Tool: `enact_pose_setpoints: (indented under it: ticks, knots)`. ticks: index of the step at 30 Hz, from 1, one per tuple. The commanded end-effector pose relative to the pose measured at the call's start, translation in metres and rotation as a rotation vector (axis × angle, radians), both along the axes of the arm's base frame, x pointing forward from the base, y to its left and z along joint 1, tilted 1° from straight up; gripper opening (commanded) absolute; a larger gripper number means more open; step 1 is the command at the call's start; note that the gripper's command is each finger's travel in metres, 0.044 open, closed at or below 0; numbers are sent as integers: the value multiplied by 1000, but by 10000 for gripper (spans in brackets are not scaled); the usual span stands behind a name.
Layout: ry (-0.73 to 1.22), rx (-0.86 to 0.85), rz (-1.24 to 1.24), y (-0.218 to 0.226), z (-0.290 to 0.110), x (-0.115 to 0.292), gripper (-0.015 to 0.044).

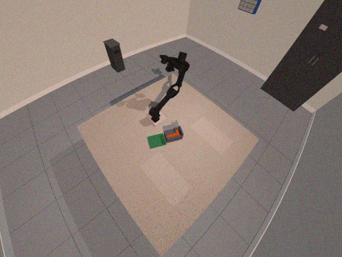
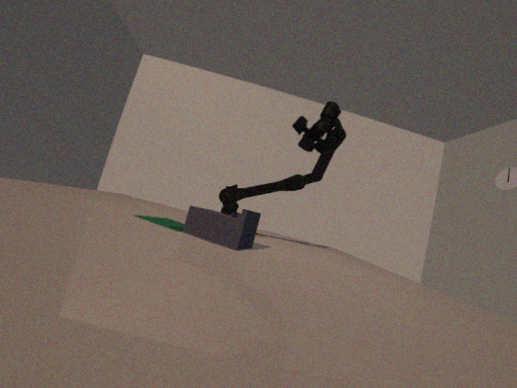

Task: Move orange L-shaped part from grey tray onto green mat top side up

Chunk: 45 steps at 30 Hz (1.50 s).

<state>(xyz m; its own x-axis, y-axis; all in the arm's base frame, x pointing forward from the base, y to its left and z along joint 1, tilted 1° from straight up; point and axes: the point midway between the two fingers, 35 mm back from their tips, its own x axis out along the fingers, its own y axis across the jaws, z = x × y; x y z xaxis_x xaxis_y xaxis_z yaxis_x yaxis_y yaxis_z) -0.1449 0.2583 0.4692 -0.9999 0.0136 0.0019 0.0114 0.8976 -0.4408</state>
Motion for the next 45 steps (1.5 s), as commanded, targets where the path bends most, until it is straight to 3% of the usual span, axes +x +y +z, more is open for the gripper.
enact_pose_setpoints:
  ticks: [1, 6, 9, 17, 27, 36, 45]
  knots:
    - [2, -8, 15, -5, 2, -2, 374]
    - [13, -14, 166, -59, 16, -9, 242]
    - [6, -101, 280, -97, 25, -12, 180]
    - [-180, -321, 731, -247, 35, -1, 180]
    - [-641, -499, 1082, -382, 11, 86, 180]
    - [-1154, -494, 1179, -438, -37, 204, 180]
    - [-1599, -343, 992, -425, -104, 317, 180]
